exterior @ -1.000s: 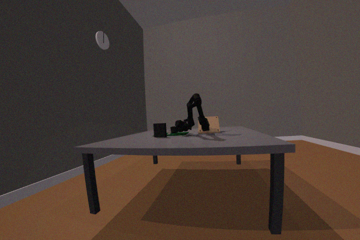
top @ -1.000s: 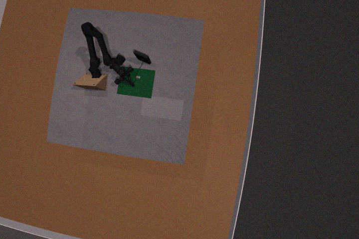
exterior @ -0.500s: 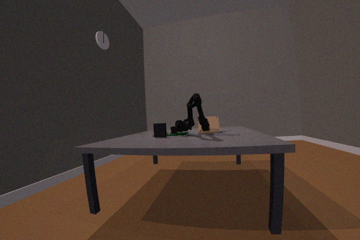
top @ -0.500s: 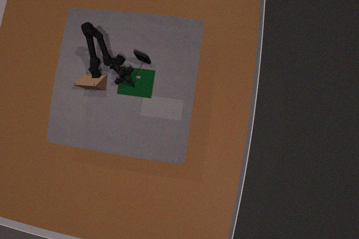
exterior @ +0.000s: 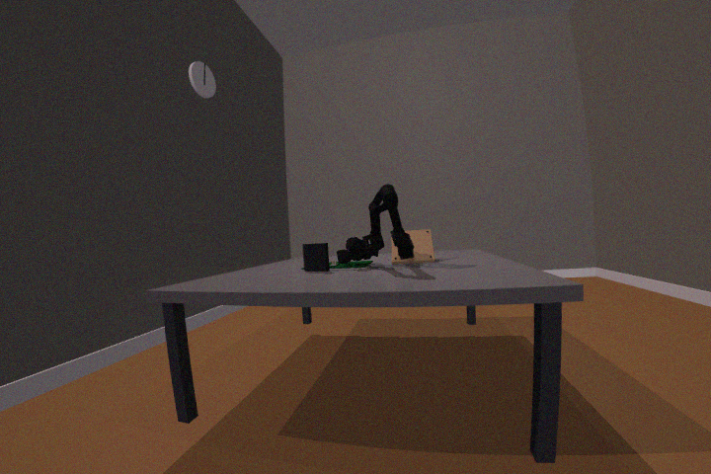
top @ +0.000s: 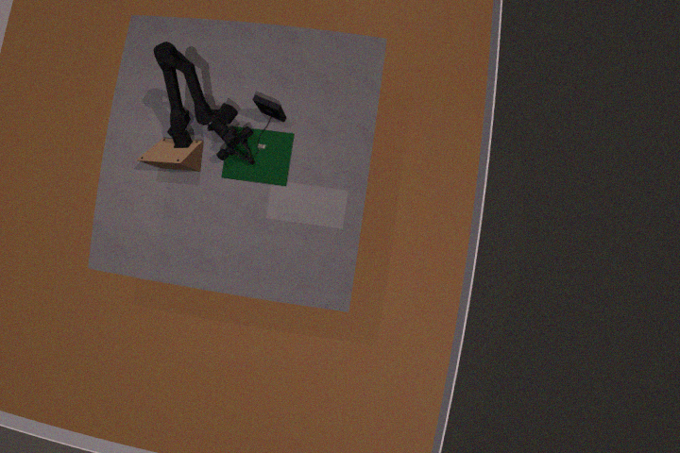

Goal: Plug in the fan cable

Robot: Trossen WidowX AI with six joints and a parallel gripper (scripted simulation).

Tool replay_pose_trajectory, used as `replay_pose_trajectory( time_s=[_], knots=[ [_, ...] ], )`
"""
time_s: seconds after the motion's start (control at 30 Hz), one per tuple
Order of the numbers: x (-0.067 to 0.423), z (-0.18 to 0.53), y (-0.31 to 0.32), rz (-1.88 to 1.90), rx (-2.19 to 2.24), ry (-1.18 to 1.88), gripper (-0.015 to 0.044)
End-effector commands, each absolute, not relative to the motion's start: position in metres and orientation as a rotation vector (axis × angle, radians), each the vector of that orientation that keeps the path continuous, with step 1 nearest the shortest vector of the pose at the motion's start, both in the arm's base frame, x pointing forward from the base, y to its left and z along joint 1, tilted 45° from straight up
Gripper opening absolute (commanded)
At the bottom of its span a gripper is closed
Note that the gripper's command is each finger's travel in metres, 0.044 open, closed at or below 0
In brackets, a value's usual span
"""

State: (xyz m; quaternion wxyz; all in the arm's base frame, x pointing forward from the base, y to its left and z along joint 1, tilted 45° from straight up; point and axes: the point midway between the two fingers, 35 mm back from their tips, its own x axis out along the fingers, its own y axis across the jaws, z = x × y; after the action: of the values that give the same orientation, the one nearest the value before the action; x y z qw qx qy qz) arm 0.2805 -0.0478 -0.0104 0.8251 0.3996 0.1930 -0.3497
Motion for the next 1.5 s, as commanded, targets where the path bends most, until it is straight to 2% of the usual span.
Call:
replay_pose_trajectory(
  time_s=[0.0, 0.6, 1.37, 1.47],
  knots=[
    [0.281, -0.01, -0.048, -0.743, 0.849, 0.41, 0.014],
    [0.267, 0.028, -0.04, -0.744, 0.851, 0.411, 0.014],
    [0.214, 0.075, -0.038, -0.743, 0.85, 0.411, 0.014],
    [0.215, 0.074, -0.039, -0.749, 0.824, 0.456, 0.0219]
  ],
)
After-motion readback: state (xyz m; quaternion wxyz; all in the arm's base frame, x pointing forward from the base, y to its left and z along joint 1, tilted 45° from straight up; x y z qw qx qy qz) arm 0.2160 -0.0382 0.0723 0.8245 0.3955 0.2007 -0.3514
